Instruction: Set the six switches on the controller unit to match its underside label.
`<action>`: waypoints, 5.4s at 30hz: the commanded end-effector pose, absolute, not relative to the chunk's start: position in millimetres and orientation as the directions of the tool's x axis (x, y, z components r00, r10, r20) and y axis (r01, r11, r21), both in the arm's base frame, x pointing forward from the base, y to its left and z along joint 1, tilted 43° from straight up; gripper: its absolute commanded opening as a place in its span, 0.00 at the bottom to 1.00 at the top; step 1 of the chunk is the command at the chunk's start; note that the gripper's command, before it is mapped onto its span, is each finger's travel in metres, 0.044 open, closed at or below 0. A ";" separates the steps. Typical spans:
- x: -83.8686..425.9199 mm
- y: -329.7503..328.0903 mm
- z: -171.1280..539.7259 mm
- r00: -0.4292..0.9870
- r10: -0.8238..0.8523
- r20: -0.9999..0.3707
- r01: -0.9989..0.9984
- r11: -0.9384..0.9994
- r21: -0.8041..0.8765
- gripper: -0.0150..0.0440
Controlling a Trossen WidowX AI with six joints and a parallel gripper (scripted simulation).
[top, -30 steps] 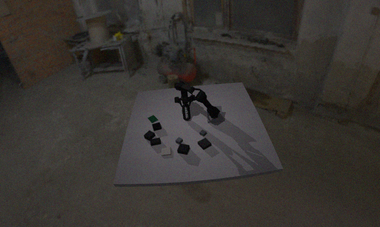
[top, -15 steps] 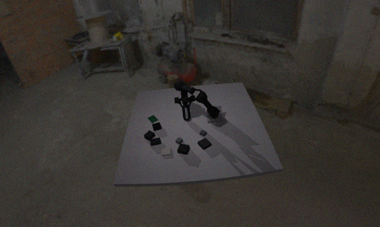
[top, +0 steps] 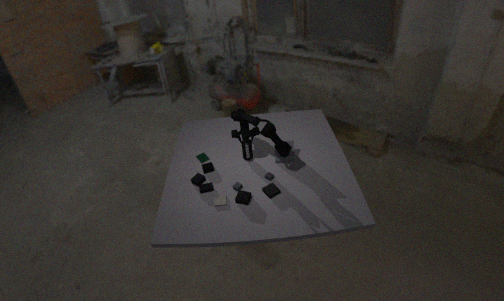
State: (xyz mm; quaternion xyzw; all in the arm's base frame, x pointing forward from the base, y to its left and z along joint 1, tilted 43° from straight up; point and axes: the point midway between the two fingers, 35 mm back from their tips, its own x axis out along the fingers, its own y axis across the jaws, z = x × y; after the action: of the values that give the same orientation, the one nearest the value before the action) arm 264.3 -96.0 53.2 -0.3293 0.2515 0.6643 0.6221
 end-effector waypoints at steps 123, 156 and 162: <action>251.5 -1.3 117.0 -0.011 0.678 -0.735 -0.993 -0.091 -0.069 0.83; 248.8 23.5 123.8 -0.011 0.679 -0.734 -0.993 -0.091 -0.070 0.83; 248.4 28.1 124.6 -0.011 0.680 -0.733 -0.993 -0.091 -0.070 0.83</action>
State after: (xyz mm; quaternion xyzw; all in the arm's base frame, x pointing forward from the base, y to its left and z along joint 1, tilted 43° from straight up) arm 249.3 25.0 126.8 -0.3220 0.2448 0.6656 0.6272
